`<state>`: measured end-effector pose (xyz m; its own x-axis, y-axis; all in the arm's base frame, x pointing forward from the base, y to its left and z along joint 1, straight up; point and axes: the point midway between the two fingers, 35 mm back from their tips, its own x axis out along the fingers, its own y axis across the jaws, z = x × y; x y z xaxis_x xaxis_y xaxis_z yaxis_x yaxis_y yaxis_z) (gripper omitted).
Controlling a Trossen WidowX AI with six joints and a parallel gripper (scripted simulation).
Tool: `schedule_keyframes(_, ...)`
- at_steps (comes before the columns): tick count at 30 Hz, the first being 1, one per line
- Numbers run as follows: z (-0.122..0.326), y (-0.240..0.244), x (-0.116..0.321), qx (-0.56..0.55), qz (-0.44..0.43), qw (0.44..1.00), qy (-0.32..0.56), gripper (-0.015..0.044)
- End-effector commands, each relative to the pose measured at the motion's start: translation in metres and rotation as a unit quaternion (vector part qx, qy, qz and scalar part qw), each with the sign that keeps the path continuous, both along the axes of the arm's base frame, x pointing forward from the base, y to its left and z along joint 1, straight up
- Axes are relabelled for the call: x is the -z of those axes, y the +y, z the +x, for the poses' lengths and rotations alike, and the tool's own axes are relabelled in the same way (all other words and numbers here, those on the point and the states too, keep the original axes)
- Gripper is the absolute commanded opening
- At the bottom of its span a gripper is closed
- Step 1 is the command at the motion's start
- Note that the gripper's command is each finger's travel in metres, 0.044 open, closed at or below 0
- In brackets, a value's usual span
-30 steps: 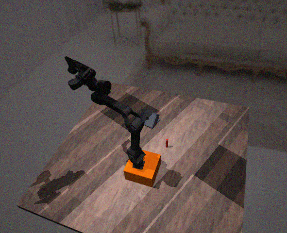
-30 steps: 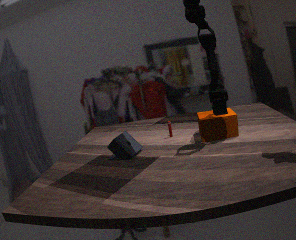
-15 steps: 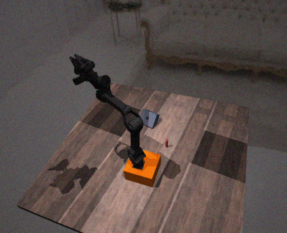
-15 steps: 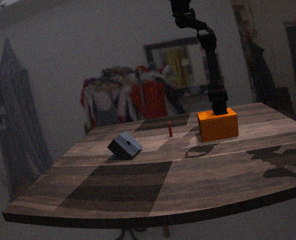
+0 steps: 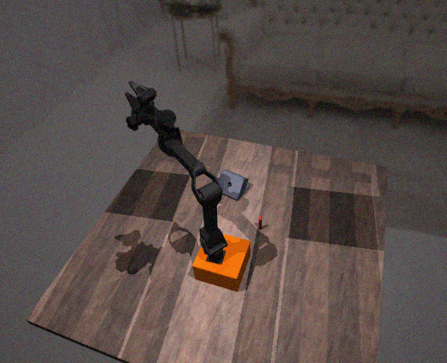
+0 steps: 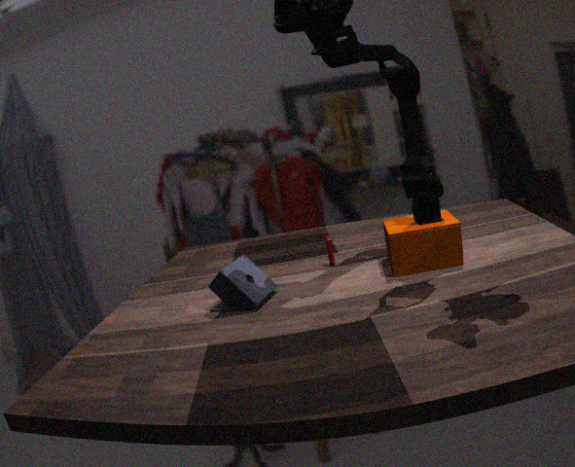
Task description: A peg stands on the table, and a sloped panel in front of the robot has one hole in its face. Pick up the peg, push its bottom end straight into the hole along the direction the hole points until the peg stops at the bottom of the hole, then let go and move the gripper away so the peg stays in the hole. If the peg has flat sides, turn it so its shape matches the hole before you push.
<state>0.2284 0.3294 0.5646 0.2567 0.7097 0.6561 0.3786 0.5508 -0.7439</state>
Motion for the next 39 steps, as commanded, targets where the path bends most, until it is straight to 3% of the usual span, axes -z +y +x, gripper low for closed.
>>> schedule_keyframes(1,0.025,-0.002,0.019,0.013,-0.021,0.999,0.041,0.0440)
schedule_keyframes(21,0.145,-0.054,0.117,0.105,-0.071,0.951,0.282,0.0440)
schedule_keyframes(39,0.216,-0.146,0.221,0.202,-0.050,0.843,0.496,0.0440)
